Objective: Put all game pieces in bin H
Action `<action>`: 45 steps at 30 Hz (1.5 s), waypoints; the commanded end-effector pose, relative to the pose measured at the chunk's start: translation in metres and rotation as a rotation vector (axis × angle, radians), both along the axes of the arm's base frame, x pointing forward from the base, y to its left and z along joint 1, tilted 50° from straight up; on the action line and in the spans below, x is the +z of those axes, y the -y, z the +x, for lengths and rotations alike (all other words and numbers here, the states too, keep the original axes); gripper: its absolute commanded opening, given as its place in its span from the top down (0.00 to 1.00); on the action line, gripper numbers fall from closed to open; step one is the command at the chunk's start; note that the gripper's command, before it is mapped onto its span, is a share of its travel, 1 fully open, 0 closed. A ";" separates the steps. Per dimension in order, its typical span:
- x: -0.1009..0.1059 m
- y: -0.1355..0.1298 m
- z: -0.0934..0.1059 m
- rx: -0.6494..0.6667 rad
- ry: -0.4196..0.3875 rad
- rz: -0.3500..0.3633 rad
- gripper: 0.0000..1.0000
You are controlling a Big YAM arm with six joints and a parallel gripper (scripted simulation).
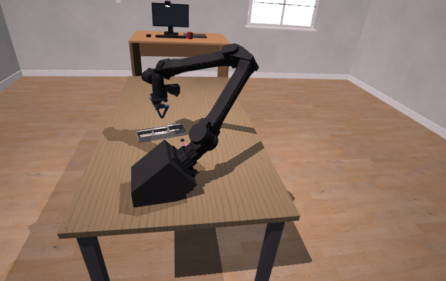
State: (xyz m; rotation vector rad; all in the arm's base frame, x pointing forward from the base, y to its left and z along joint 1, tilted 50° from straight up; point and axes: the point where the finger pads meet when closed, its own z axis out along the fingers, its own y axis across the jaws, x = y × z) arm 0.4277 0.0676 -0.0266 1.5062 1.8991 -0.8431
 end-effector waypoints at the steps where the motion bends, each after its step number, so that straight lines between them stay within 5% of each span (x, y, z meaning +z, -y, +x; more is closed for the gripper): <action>1: 0.029 -0.034 0.020 0.013 0.080 0.029 0.00; 19: 0.072 -0.084 0.013 0.036 0.052 0.033 0.00; 45: 0.062 -0.072 0.009 0.020 0.028 0.015 0.00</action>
